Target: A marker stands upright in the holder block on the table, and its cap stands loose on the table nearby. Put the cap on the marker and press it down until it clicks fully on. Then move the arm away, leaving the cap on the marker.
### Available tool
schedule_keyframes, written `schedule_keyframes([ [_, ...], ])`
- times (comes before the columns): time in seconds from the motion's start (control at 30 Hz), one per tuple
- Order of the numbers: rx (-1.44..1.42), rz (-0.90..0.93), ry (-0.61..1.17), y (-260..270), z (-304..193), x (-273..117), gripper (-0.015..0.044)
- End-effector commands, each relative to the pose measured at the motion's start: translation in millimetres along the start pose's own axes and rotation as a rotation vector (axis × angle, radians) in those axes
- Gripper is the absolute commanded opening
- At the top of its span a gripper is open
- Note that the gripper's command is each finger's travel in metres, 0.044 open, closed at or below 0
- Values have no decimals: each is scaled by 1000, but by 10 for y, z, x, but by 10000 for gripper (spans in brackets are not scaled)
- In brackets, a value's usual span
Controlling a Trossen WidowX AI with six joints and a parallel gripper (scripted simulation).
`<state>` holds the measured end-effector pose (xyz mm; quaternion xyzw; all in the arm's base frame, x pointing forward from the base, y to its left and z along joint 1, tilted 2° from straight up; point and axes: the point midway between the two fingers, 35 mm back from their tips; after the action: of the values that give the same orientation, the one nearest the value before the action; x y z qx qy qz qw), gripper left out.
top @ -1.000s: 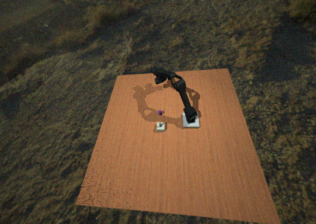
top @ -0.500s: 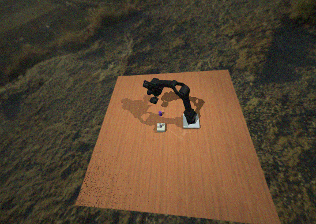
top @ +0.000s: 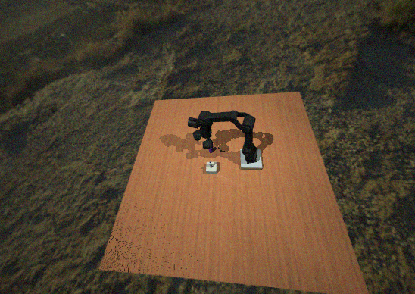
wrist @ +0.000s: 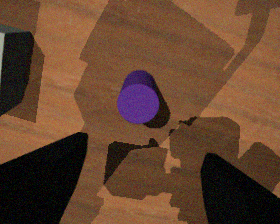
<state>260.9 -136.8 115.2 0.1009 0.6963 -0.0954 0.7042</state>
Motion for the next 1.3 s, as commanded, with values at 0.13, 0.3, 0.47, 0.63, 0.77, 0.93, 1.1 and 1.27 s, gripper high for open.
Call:
schedule_keyframes([
  [0.13, -10, 10, 13, 32, -39, 328, 247],
  [0.3, -10, 11, 13, 37, -36, 467, 247],
  [0.47, -10, 11, 13, 37, -35, 489, 247],
  [0.63, -10, 11, 13, 38, -30, 568, 247],
  [0.77, -10, 11, 13, 38, -27, 633, 247],
  [0.93, -10, 11, 13, 39, -25, 714, 247],
  [1.1, -10, 11, 13, 41, -26, 794, 247],
  [1.27, -10, 11, 13, 43, -30, 873, 247],
])
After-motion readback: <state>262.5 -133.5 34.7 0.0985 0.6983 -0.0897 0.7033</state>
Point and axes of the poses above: the point midway between the two fingers, 35 mm back from their tips, its own x axis out along the fingers, its own y axis across the jaws, z = x × y, and after that the axes turned 12 degrees about x, right-handed
